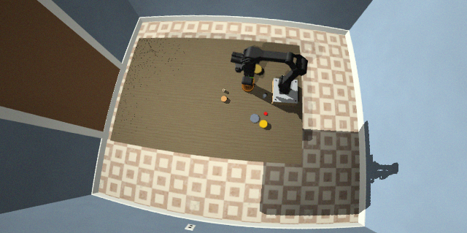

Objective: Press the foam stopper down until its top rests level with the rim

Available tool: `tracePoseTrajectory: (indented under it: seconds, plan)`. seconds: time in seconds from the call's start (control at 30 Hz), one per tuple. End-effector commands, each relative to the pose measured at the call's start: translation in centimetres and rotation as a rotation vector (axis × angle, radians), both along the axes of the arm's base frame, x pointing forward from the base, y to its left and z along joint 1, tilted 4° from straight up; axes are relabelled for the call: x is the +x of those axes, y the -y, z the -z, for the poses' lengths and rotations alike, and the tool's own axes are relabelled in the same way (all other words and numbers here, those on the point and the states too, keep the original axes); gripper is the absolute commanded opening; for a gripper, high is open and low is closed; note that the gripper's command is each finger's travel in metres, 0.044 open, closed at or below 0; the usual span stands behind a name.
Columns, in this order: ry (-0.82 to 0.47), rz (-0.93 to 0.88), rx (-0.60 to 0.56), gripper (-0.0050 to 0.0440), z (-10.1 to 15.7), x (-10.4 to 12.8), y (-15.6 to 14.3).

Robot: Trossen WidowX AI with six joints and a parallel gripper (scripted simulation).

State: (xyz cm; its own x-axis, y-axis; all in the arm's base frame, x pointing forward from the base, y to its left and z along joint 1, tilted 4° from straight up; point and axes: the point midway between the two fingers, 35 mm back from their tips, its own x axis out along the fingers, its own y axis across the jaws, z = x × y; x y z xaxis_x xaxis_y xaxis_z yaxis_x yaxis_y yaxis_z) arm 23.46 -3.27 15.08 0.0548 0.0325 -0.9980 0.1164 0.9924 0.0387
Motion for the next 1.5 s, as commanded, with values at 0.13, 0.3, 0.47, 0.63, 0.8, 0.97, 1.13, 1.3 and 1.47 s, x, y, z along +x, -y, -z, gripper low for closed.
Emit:
tracePoseTrajectory:
  seconds: [0.13, 0.3, 0.47, 0.63, 0.8, 0.97, 1.13, 1.3, 1.47]
  plan:
    - [0.023, 0.000, -0.004, 0.0000, -0.5, 0.2, 0.0]
    - [0.023, 0.000, -0.004, 0.0000, -0.5, 0.2, 0.0]
    - [0.023, 0.000, -0.004, 0.0000, -0.5, 0.2, 0.0]
    - [0.023, 0.000, -0.004, 0.0000, -0.5, 0.2, 0.0]
    - [0.024, -0.001, -0.003, 0.0000, -2.7, 0.2, 0.1]
    - [0.023, 0.001, -0.004, 0.0000, -2.2, 0.1, 0.1]
    - [0.024, -0.001, -0.003, 0.0000, 0.3, 0.5, 0.0]
    - [0.025, -0.002, -0.002, 0.0000, 3.2, 0.6, -0.1]
    - [0.025, -0.003, -0.002, 0.0000, 3.7, 0.6, -0.1]
